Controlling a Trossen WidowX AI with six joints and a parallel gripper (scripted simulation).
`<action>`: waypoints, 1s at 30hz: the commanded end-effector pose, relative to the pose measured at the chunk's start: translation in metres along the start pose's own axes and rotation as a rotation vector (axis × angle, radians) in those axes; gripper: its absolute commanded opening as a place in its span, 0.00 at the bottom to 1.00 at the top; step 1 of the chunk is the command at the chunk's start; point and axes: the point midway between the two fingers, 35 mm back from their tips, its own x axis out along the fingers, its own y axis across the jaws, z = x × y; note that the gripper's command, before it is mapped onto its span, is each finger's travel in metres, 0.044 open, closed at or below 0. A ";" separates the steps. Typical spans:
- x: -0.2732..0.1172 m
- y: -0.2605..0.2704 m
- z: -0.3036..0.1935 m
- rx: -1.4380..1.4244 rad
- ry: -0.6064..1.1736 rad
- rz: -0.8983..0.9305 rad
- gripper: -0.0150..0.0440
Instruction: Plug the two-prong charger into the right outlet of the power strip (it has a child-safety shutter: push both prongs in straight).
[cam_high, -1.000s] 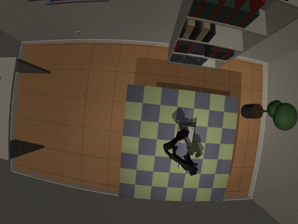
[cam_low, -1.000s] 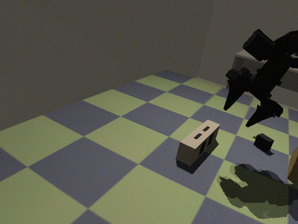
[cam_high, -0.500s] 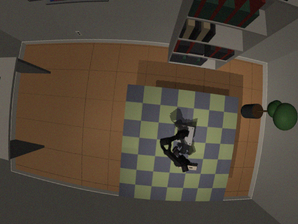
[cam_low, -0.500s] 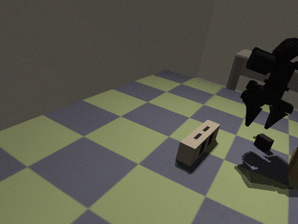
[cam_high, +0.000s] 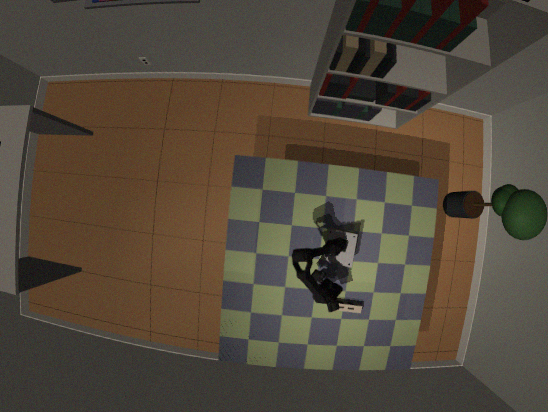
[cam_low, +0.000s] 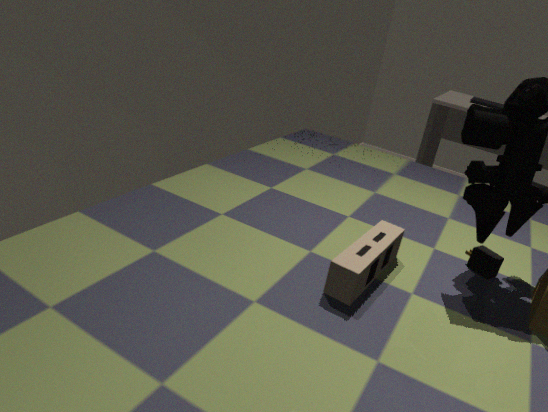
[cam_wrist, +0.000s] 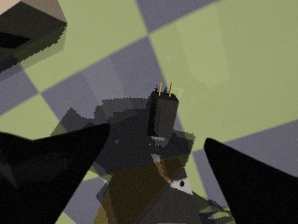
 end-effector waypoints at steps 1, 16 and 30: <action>0.003 -0.004 -0.001 -0.009 0.002 -0.010 1.00; 0.022 -0.004 0.002 -0.009 0.002 -0.009 1.00; 0.045 -0.004 0.004 -0.009 0.001 -0.009 1.00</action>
